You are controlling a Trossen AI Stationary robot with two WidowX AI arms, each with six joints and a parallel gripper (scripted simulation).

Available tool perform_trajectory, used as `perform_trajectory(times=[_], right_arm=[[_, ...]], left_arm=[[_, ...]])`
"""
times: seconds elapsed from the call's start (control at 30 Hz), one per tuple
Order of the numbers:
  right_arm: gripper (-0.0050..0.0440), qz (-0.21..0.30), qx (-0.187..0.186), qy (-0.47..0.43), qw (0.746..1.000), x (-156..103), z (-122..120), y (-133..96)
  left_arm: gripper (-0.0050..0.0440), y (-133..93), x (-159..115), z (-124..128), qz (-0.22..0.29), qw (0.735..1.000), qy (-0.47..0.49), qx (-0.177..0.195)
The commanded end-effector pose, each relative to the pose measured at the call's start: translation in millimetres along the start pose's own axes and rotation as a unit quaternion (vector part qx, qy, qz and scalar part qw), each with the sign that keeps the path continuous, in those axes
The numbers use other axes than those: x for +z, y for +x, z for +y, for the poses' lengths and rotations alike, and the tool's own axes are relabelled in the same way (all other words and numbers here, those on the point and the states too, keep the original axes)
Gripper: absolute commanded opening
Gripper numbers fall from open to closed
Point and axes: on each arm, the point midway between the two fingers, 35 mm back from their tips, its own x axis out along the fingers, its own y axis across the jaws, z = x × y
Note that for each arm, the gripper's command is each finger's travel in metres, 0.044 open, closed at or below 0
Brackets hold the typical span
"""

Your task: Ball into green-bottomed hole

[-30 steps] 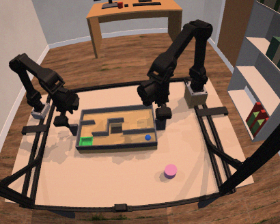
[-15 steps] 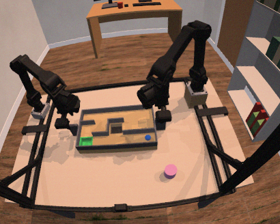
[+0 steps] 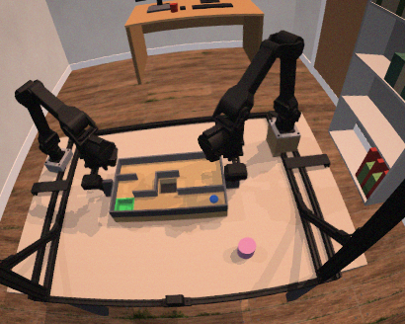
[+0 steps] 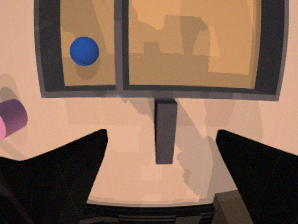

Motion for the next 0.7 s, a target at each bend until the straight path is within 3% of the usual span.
perform_trajectory(times=[0.0, 0.67], right_arm=[[0.04, 0.006, -0.004, 0.001, 1.0, -2.6, -1.6, 10.1], [0.04, 0.006, -0.005, 0.0, 1.0, -3.2, -2.0, 39.6]], left_arm=[[0.04, 12.2, -1.4, 0.6, 0.008, 1.0, -0.002, 0.004], [0.04, 41.8, -2.0, 1.0, 0.007, 1.0, 0.0, 0.005]])
